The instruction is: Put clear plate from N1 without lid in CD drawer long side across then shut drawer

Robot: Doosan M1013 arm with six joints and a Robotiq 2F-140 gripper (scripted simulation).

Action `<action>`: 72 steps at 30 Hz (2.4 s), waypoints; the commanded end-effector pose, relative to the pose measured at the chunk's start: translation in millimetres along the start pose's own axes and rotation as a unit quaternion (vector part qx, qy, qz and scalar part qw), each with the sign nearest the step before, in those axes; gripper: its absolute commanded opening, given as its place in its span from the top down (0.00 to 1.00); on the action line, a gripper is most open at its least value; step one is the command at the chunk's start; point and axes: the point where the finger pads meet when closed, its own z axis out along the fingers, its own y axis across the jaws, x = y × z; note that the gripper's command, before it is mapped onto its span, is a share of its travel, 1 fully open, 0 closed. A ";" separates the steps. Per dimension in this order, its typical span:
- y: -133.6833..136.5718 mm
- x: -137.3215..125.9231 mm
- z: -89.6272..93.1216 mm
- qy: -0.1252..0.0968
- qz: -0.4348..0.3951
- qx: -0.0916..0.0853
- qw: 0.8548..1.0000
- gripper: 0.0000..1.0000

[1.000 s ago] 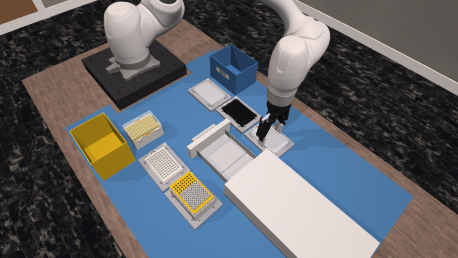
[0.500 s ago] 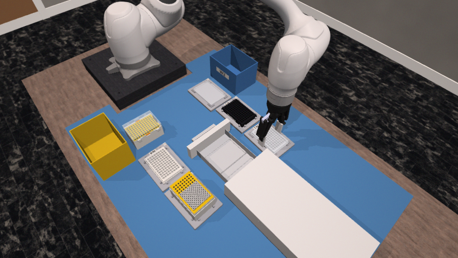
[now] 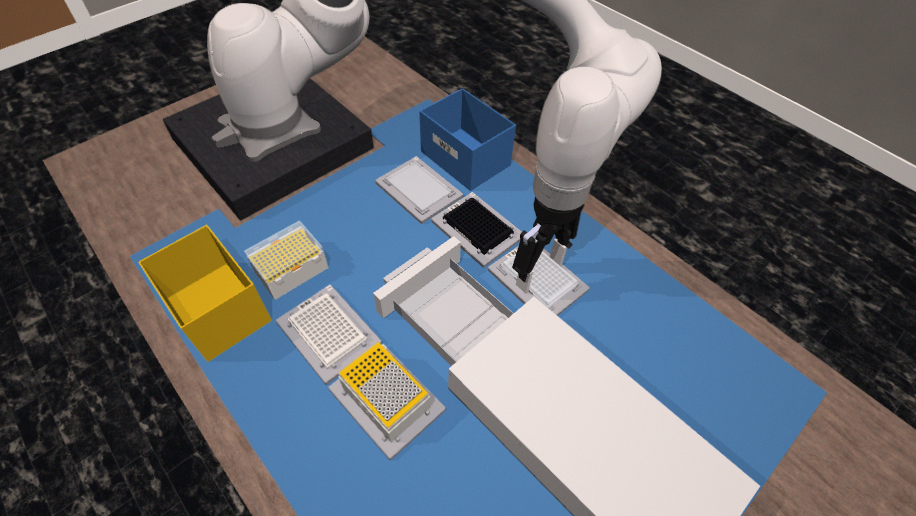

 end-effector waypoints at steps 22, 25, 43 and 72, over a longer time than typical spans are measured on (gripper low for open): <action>0.0 0.0 -17.0 0.000 0.000 0.000 1.000 1.00; 0.0 0.0 -21.0 0.000 0.000 0.000 1.000 1.00; 0.0 0.0 -42.4 0.000 0.000 0.000 1.000 1.00; 0.0 0.0 -75.7 0.000 0.000 0.000 1.000 1.00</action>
